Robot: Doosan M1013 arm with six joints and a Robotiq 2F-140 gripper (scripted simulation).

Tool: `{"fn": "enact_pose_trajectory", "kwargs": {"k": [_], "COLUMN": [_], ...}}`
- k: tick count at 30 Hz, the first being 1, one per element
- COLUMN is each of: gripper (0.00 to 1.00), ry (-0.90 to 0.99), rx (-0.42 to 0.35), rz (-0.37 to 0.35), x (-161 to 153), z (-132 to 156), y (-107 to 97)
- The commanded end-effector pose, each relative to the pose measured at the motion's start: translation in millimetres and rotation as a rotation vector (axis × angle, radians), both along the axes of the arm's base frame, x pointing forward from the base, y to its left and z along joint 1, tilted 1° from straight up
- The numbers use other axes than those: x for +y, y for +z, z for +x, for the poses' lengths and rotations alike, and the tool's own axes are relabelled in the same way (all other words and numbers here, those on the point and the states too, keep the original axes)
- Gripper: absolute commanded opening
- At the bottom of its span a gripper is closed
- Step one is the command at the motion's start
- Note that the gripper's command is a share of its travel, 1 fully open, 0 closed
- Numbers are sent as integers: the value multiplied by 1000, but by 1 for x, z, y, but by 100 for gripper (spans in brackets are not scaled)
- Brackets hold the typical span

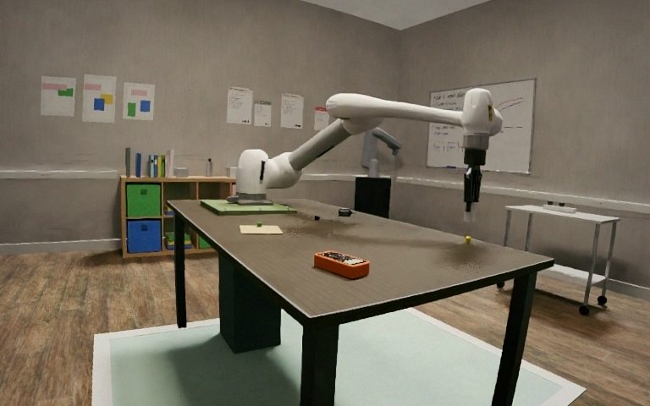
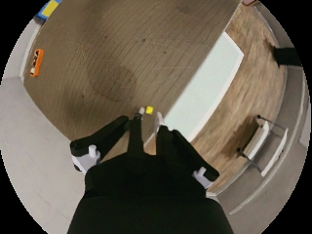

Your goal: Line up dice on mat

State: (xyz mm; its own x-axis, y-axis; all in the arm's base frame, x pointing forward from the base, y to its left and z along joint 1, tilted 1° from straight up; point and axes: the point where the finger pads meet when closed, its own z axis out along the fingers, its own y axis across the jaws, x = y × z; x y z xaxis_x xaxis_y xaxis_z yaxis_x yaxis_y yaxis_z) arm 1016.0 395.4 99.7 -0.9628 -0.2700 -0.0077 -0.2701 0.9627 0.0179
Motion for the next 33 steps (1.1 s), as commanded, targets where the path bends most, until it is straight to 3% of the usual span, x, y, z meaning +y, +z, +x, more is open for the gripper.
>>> {"fn": "enact_pose_trajectory", "kwargs": {"k": [1,18,33], "gripper": [27,27,27], "ry": [0,0,0], "rx": [-2,-2,-2], "rz": [1,1,1], "x": [0,1,1], "z": [0,1,1], "y": [2,-9,-31]}}
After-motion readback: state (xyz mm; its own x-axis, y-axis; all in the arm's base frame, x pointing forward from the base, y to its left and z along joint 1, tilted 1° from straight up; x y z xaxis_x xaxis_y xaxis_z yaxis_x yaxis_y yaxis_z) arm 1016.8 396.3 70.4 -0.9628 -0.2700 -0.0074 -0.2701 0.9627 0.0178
